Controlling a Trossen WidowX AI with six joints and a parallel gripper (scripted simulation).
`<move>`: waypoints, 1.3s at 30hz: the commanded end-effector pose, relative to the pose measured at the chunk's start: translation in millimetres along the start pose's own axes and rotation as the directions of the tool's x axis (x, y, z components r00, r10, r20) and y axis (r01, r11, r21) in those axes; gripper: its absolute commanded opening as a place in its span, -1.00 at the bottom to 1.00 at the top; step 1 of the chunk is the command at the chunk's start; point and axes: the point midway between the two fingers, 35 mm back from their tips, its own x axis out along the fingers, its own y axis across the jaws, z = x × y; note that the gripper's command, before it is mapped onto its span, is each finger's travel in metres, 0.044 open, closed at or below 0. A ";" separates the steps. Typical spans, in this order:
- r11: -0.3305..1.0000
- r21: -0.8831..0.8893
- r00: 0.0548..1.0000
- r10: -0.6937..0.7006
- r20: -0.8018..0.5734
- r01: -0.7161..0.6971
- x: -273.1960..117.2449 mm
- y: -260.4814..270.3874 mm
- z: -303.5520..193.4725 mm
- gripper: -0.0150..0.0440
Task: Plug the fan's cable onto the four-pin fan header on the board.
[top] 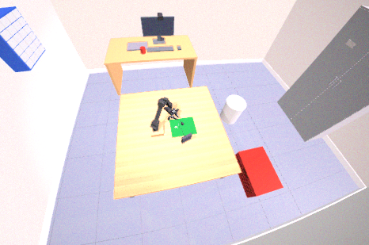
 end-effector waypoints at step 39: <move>0.927 -0.151 0.830 -0.374 -0.413 0.342 -9.8 -30.6 35.0 1.00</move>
